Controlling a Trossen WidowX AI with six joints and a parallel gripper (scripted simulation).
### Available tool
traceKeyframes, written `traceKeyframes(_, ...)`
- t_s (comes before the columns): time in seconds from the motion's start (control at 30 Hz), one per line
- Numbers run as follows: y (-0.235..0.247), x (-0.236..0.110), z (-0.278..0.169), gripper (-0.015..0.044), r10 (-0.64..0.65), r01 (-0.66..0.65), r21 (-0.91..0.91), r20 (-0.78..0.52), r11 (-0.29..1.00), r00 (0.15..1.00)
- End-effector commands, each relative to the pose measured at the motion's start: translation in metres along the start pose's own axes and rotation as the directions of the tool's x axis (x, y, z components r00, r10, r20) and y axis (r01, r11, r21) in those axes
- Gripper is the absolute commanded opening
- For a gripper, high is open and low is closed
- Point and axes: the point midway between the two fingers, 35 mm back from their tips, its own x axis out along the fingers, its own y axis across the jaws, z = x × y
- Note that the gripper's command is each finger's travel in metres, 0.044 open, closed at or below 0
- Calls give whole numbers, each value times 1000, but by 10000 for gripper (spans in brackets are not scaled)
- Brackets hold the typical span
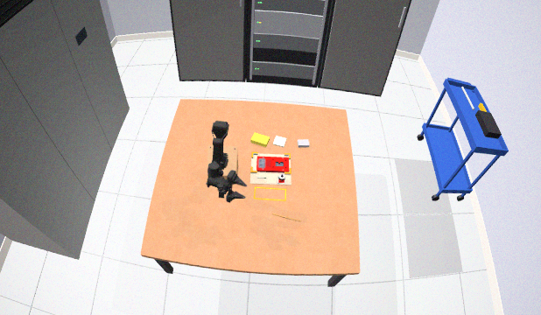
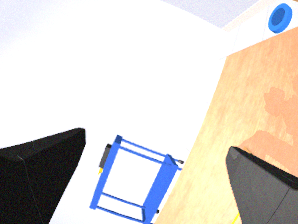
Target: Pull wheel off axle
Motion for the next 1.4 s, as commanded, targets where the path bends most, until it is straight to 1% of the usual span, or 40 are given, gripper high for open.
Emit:
traceKeyframes(0.0,0,0,1,374,2,-2,2,2,1000,1000)
traceKeyframes(0.1,-1,5,10,300,24,-25,38,31,999,999)
traceKeyframes(0.27,-11,22,32,300,49,-63,141,102,988,994)
traceKeyframes(0.43,-41,53,52,300,-3,-40,276,153,960,988)
traceKeyframes(0.57,-69,84,50,300,-91,35,365,136,930,986)
traceKeyframes(0.67,-89,108,41,300,-163,109,429,92,897,982)
traceKeyframes(0.77,-108,134,24,300,-251,212,476,18,853,968)
traceKeyframes(0.87,-123,159,-2,300,-337,333,487,-81,808,938)
traceKeyframes(1.0,-135,185,-46,300,-431,491,434,-235,755,871)
traceKeyframes(1.1,-139,201,-88,300,-491,605,329,-369,725,789)
traceKeyframes(1.23,-135,211,-146,300,-561,707,118,-524,697,641)
traceKeyframes(1.37,-125,211,-203,300,-634,721,-161,-627,675,453)
